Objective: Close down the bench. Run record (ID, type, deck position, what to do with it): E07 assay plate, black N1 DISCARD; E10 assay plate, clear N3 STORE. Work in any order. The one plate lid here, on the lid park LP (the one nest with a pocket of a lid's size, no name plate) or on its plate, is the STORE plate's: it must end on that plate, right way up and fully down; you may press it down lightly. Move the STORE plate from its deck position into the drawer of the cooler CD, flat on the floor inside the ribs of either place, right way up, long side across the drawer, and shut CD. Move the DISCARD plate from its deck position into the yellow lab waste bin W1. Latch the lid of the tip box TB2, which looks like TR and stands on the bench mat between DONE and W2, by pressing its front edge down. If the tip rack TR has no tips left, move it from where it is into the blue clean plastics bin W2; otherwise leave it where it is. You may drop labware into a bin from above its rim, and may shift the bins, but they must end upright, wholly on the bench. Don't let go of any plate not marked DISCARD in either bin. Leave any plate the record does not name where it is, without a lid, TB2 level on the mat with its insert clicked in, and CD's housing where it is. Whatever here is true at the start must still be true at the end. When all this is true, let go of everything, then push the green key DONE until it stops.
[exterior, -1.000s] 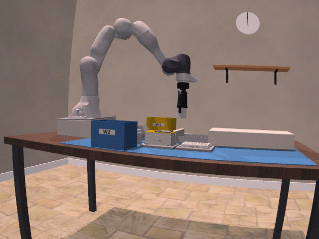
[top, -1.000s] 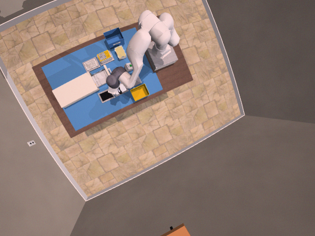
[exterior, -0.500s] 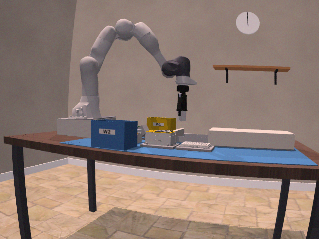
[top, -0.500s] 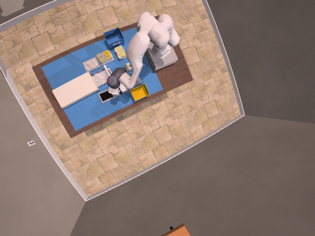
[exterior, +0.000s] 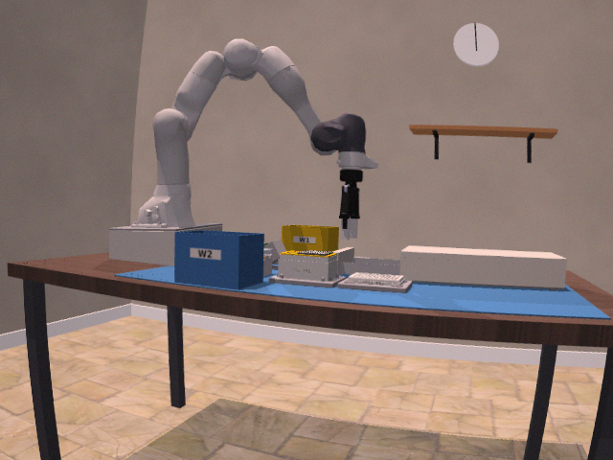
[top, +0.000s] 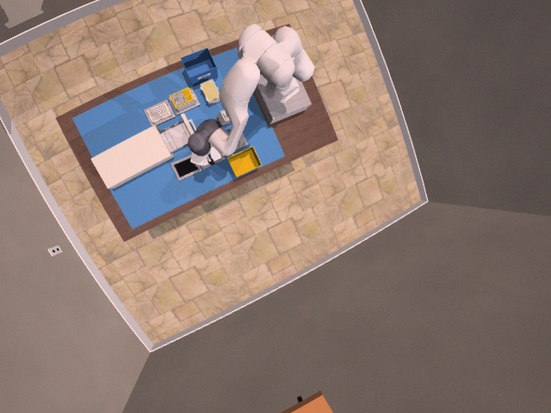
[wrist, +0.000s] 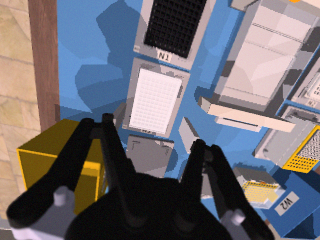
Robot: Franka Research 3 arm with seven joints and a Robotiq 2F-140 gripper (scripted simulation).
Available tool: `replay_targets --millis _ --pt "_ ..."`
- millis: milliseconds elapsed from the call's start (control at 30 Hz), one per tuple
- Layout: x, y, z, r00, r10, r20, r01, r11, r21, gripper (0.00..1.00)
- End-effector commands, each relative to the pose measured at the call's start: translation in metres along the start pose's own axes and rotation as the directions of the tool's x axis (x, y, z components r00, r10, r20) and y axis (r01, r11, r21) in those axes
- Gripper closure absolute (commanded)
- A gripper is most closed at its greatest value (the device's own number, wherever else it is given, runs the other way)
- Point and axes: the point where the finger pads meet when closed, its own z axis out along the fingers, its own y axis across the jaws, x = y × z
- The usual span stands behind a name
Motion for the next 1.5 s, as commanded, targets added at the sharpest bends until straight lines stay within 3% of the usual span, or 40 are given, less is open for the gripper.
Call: replay_targets --millis 0,1467 --pt "0.002 -0.001 0.004 1.000 0.001 -0.006 -0.001 1.000 0.004 0.34" --pt "0.003 -0.001 0.055 1.000 0.001 -0.006 -0.001 1.000 0.004 0.34"
